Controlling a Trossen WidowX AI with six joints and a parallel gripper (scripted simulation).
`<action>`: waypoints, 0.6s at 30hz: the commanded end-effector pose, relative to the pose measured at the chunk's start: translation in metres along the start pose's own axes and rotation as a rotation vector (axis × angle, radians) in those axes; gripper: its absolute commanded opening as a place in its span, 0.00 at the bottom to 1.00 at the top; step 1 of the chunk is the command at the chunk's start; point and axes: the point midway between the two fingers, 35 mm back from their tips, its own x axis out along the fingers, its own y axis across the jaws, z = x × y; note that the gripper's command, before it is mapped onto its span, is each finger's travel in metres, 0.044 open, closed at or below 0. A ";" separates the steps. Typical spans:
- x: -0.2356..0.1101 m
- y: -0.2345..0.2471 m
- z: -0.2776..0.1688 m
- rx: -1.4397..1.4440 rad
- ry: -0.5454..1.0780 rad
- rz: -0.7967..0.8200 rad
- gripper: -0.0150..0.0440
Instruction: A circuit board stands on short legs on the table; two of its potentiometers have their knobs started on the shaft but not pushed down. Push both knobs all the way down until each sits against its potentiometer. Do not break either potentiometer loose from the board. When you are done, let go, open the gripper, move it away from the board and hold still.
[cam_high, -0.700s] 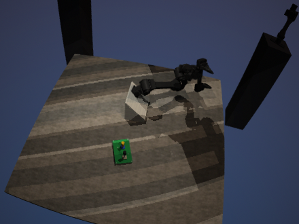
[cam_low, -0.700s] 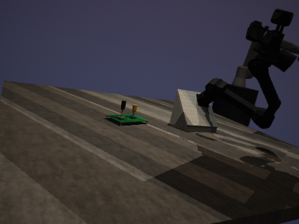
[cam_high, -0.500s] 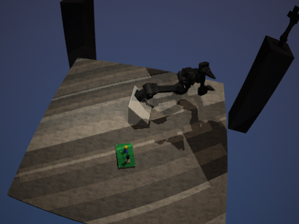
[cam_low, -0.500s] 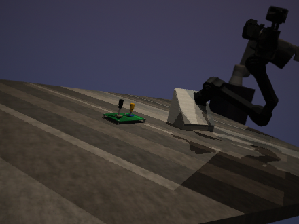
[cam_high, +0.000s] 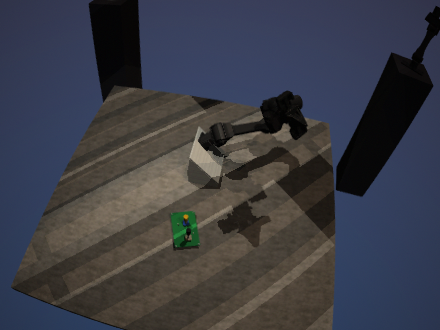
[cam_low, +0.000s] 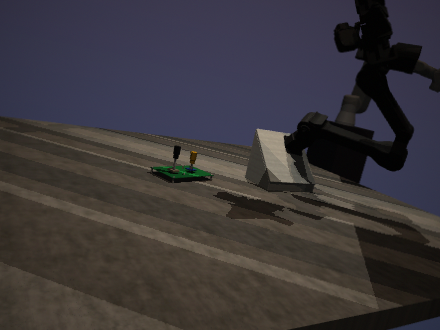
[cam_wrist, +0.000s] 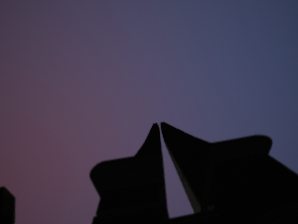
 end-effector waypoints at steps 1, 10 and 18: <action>0.010 0.014 0.016 0.142 -0.049 0.020 0.25; 0.025 0.036 0.054 0.408 -0.167 0.069 0.25; 0.037 0.051 0.094 0.653 -0.279 0.124 0.25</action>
